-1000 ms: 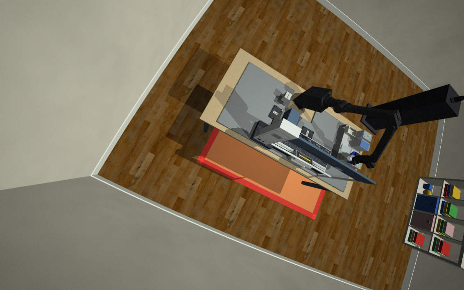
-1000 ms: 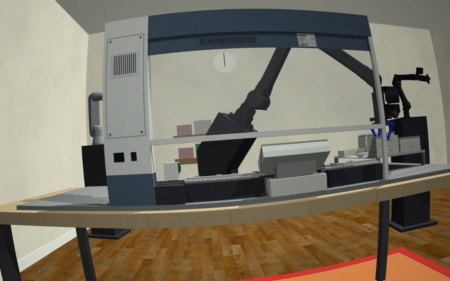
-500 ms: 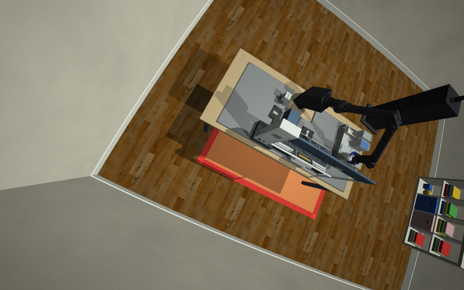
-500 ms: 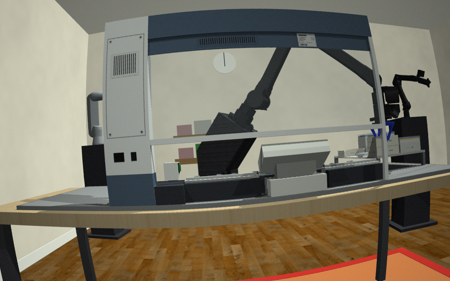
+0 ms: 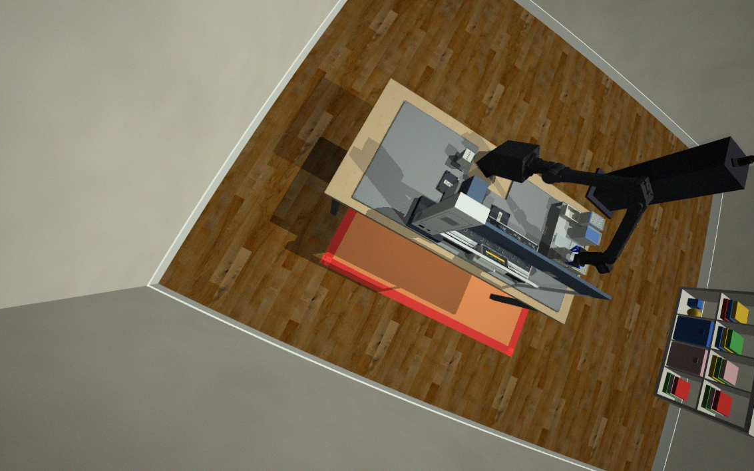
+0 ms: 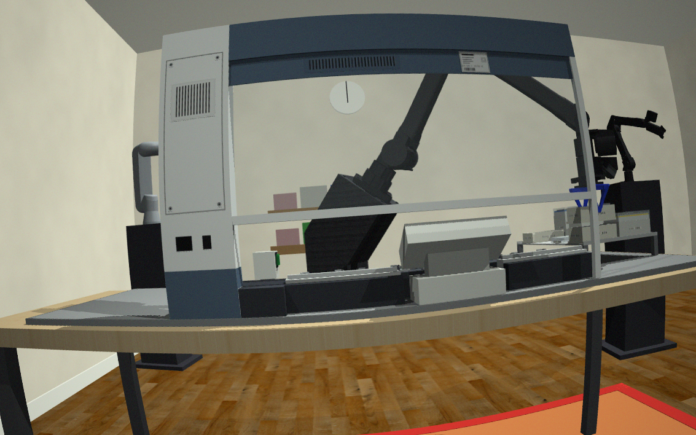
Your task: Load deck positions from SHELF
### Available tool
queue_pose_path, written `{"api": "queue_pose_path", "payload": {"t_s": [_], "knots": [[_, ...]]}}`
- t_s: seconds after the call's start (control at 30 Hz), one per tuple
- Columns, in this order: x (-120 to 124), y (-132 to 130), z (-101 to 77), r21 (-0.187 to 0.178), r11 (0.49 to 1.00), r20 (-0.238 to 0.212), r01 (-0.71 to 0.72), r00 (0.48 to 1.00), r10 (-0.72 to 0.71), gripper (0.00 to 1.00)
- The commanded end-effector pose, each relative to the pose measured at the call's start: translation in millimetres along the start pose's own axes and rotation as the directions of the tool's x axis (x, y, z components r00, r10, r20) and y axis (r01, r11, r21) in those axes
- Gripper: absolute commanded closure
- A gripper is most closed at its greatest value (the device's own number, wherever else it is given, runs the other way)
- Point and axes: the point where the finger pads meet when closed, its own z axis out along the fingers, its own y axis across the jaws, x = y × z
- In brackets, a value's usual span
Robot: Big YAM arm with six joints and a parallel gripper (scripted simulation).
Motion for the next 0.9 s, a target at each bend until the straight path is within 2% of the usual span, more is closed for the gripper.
{"api": "queue_pose_path", "payload": {"t_s": [0.0,0.13,0.23,0.3,0.4,0.43,0.47,0.5,0.63,0.73,0.8,0.87], "knots": [[-27.6,-13.0,-42.2,0.041,0.999,0.072,-0.002,0.997,-0.001,1.0],[-27.5,-13.9,-49.7,0.043,0.999,0.073,-0.002,0.997,-0.001,1.0],[-24.1,-13.2,-43.5,0.033,0.999,0.056,-0.002,0.998,0.0,1.0],[-24.3,-13.5,-54.8,0.04,0.999,0.066,-0.002,0.998,-0.001,1.0],[-22.5,-12.7,-56.7,0.039,0.999,0.065,-0.002,0.998,-0.001,1.0],[-19.9,-12.1,-40.8,0.025,1.0,0.04,-0.002,0.999,0.001,1.0],[-22.0,-13.3,-50.2,0.032,0.999,0.052,-0.002,0.999,0.0,1.0],[-16.6,-10.2,-54.9,0.031,1.0,0.05,-0.002,0.999,0.0,1.0],[-25.1,-16.0,-72.3,0.046,0.999,0.073,-0.002,0.997,-0.002,1.0],[-24.5,-16.4,-77.2,0.047,0.999,0.072,-0.002,0.997,-0.002,1.0],[-20.8,-15.5,-65.1,0.033,0.999,0.049,-0.002,0.999,0.0,1.0],[-20.0,-15.1,-78.0,0.04,0.999,0.06,-0.002,0.998,-0.001,1.0]]}}
